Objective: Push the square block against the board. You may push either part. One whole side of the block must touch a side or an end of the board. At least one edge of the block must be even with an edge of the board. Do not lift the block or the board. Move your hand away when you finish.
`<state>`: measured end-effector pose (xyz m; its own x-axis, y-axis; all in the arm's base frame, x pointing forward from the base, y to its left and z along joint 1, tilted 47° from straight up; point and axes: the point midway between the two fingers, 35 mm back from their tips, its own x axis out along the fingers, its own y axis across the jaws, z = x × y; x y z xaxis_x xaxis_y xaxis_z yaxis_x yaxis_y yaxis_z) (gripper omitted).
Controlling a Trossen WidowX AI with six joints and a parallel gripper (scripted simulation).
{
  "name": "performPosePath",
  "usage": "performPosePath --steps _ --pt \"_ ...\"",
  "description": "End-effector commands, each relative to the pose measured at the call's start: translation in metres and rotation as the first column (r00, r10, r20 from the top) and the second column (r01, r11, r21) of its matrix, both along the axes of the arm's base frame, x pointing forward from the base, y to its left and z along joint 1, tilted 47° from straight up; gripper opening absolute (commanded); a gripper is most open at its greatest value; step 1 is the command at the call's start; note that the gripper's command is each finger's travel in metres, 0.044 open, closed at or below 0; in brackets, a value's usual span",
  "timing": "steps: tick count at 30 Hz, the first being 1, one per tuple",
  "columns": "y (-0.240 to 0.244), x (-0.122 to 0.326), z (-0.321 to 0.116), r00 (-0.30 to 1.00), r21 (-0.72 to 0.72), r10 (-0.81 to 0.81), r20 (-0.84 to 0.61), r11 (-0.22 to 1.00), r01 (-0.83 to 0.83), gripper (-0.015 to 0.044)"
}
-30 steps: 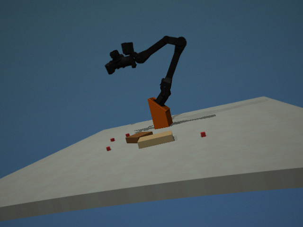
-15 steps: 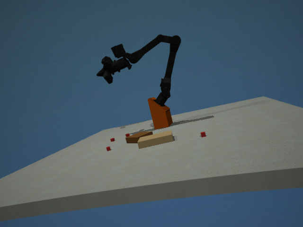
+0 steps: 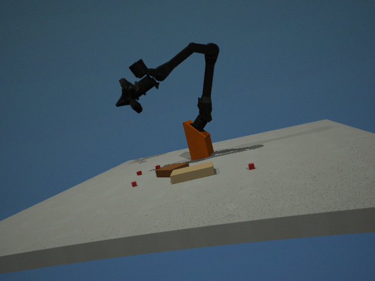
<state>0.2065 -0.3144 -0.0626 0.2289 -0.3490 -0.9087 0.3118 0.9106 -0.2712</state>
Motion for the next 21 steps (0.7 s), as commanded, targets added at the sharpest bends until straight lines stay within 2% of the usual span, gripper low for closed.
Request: performPosePath --steps 1,10,21 --pt "0.01 0.01 -0.007 0.998 0.041 0.064 -0.007 0.997 -0.064 0.0" --pt "0.049 0.04 -0.026 0.947 0.166 0.32 -0.018 0.935 -0.313 0.0" --pt "0.104 0.069 -0.045 0.801 0.293 0.598 0.018 0.763 -0.576 0.0"
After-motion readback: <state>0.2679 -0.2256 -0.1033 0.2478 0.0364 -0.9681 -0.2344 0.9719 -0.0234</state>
